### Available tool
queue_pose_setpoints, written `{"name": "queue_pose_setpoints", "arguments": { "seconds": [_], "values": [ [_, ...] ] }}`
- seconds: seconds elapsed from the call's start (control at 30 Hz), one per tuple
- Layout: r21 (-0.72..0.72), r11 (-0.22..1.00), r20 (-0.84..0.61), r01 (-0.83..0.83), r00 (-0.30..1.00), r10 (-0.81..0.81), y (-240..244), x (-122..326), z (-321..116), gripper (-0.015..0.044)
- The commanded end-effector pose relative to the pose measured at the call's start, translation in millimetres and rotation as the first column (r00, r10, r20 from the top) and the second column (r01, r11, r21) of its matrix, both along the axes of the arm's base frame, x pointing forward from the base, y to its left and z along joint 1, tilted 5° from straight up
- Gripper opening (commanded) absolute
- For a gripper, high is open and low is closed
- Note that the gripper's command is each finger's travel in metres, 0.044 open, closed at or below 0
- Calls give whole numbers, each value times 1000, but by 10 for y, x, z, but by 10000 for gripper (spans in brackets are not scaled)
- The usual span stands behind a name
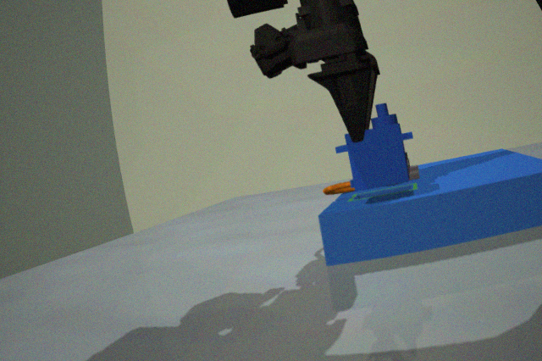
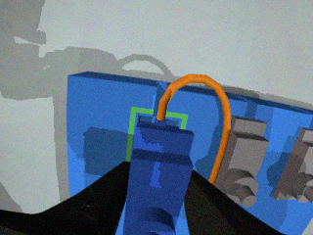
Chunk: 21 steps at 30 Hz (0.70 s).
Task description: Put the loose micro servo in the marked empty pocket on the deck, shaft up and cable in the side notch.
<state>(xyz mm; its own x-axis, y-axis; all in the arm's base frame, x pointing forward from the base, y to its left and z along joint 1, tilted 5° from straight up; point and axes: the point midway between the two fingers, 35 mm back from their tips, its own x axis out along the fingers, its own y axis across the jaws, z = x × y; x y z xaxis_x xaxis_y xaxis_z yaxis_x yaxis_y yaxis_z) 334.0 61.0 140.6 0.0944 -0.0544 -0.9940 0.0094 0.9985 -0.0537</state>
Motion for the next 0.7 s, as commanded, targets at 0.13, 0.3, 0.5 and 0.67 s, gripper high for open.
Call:
{"name": "queue_pose_setpoints", "arguments": {
  "seconds": [0.13,0.3,0.5,0.67],
  "values": [
    [2,1000,3,-6,1000,6,0,6,-34,0],
    [2,1000,3,-6,1000,6,-3,11,-83,0],
    [2,1000,3,-6,1000,6,-6,17,-142,0],
    [2,1000,3,-6,1000,6,-9,22,-192,0]
  ]
}}
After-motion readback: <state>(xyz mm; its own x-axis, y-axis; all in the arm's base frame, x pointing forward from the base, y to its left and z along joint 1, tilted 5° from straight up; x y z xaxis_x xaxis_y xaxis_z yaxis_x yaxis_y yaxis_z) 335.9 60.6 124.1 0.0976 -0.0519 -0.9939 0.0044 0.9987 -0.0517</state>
